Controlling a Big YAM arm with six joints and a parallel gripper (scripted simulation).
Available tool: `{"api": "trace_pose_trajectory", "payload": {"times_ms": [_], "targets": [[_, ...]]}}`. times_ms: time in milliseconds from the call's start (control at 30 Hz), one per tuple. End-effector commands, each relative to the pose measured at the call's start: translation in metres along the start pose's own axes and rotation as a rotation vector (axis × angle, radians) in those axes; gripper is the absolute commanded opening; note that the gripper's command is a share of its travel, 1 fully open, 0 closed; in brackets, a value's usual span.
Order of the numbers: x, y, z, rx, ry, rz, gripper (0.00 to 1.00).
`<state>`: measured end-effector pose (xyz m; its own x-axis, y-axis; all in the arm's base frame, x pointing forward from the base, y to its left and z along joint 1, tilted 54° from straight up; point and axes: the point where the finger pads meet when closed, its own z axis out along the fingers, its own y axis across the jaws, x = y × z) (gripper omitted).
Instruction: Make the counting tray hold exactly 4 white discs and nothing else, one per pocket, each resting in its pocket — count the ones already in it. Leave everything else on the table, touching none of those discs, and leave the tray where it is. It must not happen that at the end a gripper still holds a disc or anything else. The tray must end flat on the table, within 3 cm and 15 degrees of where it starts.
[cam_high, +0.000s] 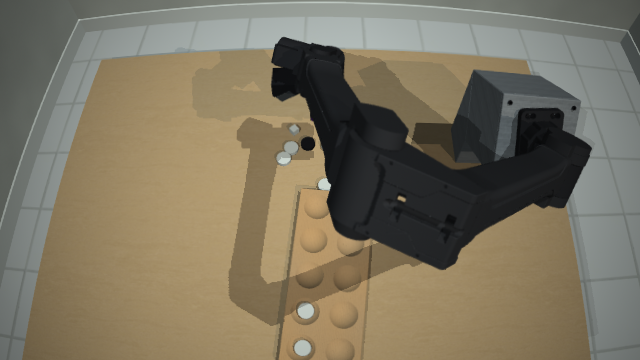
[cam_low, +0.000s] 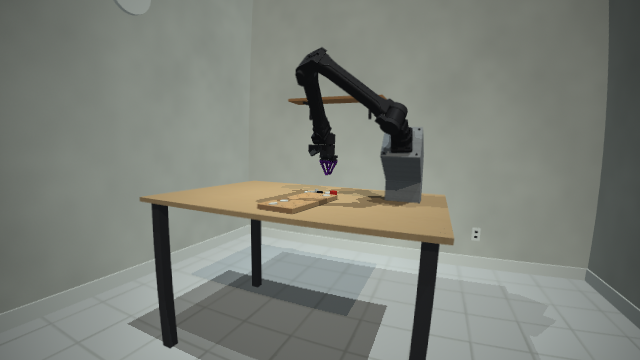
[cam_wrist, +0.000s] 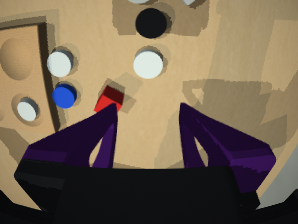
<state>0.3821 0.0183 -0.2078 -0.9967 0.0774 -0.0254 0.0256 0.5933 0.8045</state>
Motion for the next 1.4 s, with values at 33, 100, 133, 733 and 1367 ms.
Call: {"api": "trace_pose_trajectory", "payload": {"times_ms": [33,100,133,733,1367], "targets": [[-0.001,0.0,0.013,-0.003,0.011,0.003,0.45],[-0.001,0.0,0.013,-0.003,0.011,0.003,0.45],[0.0,0.0,0.014,-0.002,0.011,0.004,0.45],[0.005,0.0,0.036,-0.005,0.018,0.012,0.45],[0.005,-0.001,0.064,-0.004,0.018,0.011,0.45]]}}
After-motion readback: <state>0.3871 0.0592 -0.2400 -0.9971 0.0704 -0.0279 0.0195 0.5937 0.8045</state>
